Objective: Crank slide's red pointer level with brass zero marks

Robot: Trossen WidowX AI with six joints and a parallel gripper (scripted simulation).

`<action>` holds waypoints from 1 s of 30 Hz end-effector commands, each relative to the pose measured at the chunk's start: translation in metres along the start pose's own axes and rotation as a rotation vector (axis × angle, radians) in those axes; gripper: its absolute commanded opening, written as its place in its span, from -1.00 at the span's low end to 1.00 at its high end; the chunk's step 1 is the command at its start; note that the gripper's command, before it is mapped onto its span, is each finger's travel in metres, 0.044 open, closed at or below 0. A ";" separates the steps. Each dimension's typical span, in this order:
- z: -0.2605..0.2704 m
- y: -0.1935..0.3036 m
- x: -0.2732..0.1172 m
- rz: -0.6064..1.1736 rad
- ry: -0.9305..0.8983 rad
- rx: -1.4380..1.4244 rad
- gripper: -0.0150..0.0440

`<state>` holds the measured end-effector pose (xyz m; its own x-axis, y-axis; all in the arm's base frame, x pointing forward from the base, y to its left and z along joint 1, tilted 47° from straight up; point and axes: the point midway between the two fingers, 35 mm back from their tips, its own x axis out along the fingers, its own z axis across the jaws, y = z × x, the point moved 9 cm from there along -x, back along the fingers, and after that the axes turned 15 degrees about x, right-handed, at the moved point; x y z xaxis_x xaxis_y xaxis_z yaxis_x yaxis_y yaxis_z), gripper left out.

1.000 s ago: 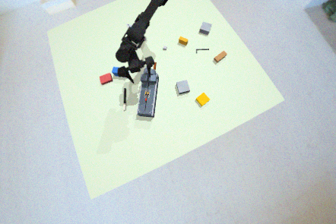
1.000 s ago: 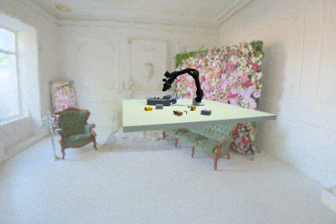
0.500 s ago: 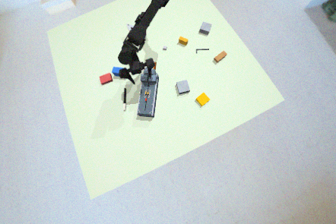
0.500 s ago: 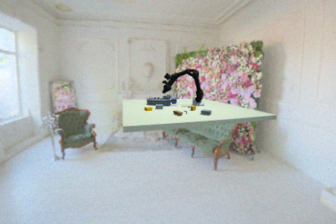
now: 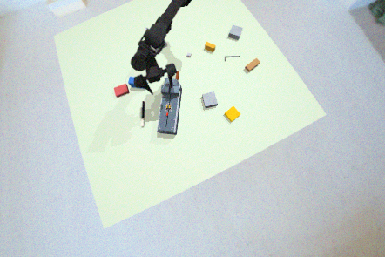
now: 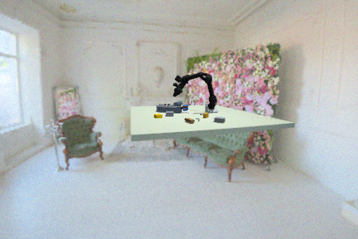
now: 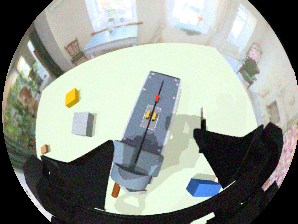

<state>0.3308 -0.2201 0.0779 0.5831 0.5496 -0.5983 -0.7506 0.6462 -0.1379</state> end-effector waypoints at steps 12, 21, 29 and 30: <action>0.035 0.007 -0.034 -0.029 0.070 0.070 1.00; 0.066 0.037 -0.047 -0.082 0.149 0.163 1.00; 0.087 0.067 -0.056 -0.148 0.205 0.247 1.00; 0.090 0.071 -0.057 -0.157 0.211 0.257 1.00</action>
<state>0.2828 -0.1697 0.1641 0.5797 0.3700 -0.7259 -0.5837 0.8102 -0.0531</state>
